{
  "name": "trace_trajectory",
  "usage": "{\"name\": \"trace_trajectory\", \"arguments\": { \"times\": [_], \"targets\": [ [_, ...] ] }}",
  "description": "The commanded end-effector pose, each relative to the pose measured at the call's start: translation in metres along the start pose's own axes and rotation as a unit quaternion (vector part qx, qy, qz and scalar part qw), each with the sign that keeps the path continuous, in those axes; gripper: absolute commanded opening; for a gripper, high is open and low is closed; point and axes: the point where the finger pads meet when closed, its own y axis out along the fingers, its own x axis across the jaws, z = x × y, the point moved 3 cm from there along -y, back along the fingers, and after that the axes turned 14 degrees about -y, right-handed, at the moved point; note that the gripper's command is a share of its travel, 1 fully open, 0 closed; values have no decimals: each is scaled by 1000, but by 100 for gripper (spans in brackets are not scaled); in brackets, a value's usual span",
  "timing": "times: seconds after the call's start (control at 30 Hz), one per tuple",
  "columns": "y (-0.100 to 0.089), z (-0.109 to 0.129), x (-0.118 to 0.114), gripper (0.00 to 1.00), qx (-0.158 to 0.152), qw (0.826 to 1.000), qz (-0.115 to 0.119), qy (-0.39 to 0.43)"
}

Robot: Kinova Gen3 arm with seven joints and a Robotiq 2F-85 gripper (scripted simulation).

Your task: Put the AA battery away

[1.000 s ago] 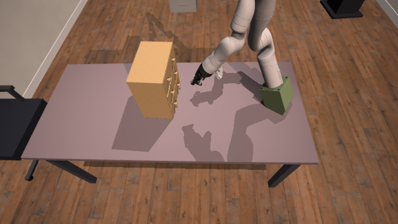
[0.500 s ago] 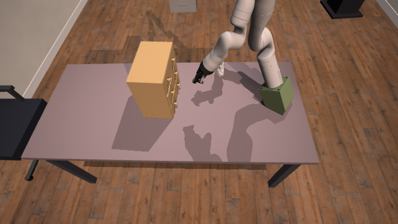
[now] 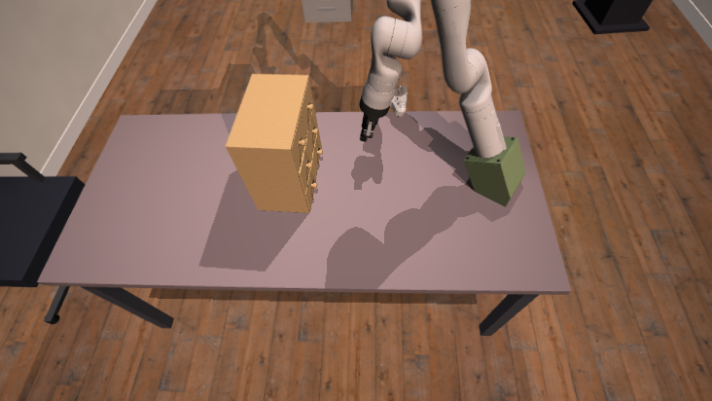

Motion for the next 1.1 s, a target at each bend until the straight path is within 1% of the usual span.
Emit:
{"name": "trace_trajectory", "arguments": {
  "times": [0.0, 0.1, 0.17, 0.3, 1.07],
  "targets": [
    [-14, 2, -6, 0, 42, 999, -17, -13],
    [-28, 6, -5, 0, 78, 997, -25, -13],
    [-34, 8, -5, 0, 95, 995, -29, -13],
    [-41, 10, -5, 0, 112, 993, -33, -13],
    [-41, 10, -5, 0, 114, 993, -34, -13]
  ]
}}
